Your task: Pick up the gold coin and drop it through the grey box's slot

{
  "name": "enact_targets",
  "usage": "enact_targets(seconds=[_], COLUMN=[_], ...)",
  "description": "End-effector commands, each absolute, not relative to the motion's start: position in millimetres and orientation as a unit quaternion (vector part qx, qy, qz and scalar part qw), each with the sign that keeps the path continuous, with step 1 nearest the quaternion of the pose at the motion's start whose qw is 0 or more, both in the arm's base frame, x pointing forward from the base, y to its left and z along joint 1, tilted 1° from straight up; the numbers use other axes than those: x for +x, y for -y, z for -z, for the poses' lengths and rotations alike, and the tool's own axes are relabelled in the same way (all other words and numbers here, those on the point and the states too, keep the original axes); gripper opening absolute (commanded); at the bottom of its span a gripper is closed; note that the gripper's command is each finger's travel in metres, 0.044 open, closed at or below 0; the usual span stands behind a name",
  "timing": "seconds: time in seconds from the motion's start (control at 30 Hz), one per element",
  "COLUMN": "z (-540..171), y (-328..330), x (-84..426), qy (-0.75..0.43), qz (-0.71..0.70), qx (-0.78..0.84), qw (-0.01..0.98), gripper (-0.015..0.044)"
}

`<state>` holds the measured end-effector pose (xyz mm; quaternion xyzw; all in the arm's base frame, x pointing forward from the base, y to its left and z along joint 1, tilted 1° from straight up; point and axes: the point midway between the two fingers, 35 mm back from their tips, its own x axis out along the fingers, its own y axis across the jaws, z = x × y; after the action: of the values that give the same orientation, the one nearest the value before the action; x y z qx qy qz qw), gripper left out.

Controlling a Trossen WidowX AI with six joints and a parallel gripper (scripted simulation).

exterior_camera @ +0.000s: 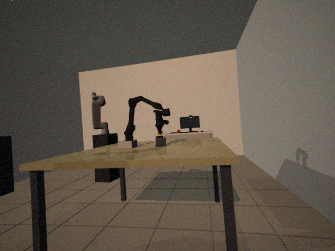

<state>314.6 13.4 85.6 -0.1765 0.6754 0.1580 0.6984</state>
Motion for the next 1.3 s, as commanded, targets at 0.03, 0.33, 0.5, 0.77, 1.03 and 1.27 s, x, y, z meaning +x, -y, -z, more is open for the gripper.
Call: enact_targets(seconds=[0.03,0.33,0.5,0.77,1.03,1.27], z=[-84.7,-85.6,-84.9,-82.1,-84.1,-81.3], y=[-10.9,-13.3,-11.7,-6.9,-8.9,-8.7], x=[316.1,314.6,315.4,318.1,317.1,317.1], qy=[-0.677,-0.675,-0.675,-0.675,-0.674,-0.674], qz=[-0.159,-0.158,-0.158,-0.16,-0.159,-0.159], qx=[-0.177,-0.176,-0.177,-0.179,-0.178,-0.178], qw=[0.697,0.698,0.698,0.698,0.699,0.699], gripper=[0.0,0.0,0.0,0.0,0.0,0.0])
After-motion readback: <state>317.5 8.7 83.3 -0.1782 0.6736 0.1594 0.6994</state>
